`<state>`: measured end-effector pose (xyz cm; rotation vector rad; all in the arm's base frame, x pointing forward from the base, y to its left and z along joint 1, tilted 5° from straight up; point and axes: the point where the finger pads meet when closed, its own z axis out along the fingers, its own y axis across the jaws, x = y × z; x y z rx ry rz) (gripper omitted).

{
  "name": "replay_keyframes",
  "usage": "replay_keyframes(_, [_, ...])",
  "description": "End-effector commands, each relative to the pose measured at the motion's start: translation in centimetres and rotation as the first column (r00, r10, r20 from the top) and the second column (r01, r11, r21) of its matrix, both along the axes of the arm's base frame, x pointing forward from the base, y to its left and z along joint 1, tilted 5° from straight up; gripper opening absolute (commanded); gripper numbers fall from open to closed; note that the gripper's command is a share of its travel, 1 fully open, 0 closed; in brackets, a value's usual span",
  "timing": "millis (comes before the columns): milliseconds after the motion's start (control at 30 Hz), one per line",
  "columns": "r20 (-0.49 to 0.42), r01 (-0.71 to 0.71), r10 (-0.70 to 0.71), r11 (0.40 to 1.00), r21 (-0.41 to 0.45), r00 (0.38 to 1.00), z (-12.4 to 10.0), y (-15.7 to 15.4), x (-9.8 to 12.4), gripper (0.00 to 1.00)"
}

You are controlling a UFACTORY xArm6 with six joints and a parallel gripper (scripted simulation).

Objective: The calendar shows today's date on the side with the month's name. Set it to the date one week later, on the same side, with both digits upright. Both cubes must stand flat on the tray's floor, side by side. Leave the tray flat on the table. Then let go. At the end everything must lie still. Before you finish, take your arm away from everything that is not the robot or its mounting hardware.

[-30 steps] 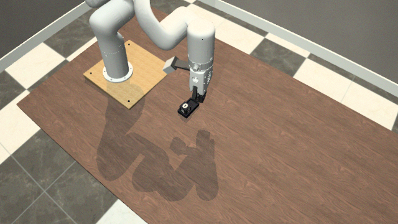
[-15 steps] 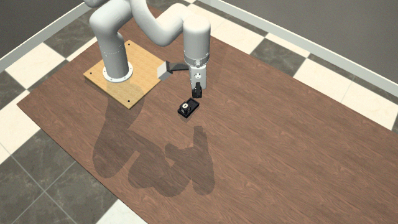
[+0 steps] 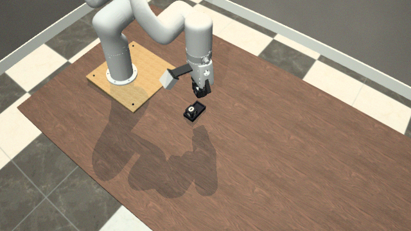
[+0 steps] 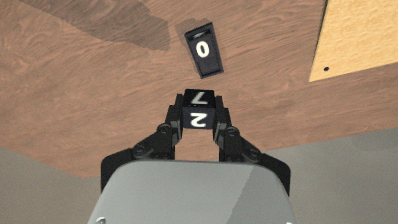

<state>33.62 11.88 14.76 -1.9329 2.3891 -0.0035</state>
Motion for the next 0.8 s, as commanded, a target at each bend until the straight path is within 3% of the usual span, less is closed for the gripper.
replay_keyframes(0, [0.010, -0.167, 0.167, 0.986, 0.004, 0.986, 0.0, 0.1, -0.7, 0.29])
replay_keyframes(367, [0.018, -0.357, 0.357, 0.934, -0.010, 0.934, -0.1, 0.1, -1.6, 0.29])
replay_keyframes(767, [0.018, -0.377, 0.377, 0.926, -0.011, 0.926, -0.2, 0.1, -1.7, 0.29])
